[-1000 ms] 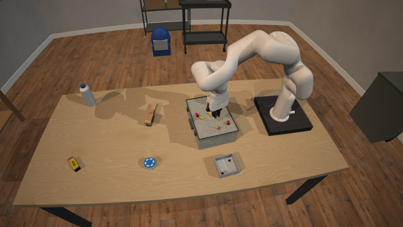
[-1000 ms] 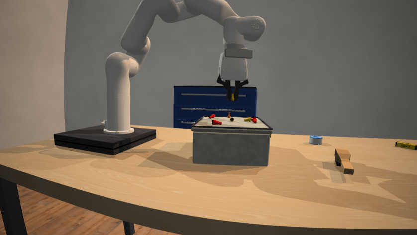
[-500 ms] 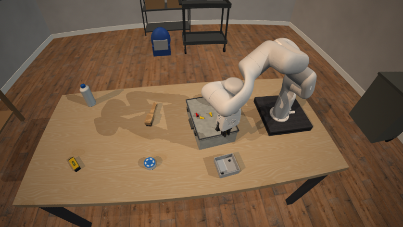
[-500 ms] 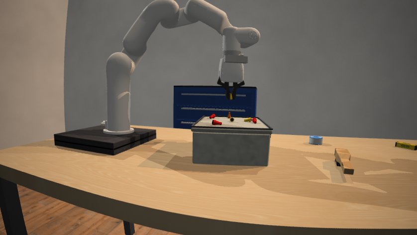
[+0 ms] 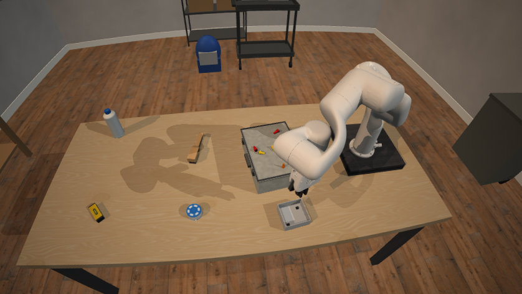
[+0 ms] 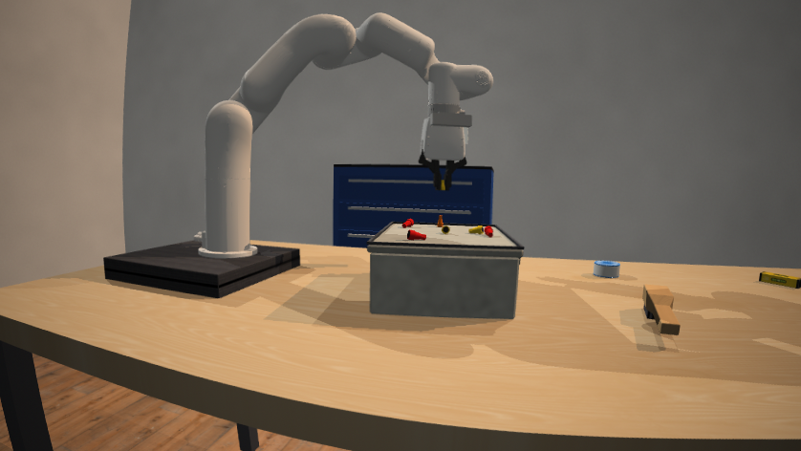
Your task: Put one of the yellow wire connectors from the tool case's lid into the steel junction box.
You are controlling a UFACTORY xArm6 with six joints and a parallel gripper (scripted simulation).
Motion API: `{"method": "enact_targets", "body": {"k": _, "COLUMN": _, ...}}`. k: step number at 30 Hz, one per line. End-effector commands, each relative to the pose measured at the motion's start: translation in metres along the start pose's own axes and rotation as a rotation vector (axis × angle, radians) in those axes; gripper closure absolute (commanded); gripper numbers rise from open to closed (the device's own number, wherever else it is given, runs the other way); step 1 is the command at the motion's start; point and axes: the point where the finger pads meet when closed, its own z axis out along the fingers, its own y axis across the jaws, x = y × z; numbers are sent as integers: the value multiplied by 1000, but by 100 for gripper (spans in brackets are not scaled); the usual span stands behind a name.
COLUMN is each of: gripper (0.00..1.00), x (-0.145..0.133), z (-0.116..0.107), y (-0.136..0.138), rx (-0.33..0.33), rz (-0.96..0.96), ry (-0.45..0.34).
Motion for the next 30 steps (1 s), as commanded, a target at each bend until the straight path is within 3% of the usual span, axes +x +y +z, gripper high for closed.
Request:
{"method": "enact_targets", "body": {"k": 1, "gripper": 97, "x": -14, "z": -2, "y": -5, "rx": -1, "rz": 1, "ry": 2}}
{"method": "enact_targets", "body": {"k": 24, "gripper": 97, "x": -18, "z": 0, "y": -6, "rx": -1, "rz": 1, "ry": 2}}
{"method": "enact_targets", "body": {"k": 30, "gripper": 97, "x": -18, "z": 22, "y": -6, "rx": -1, "rz": 1, "ry": 2}}
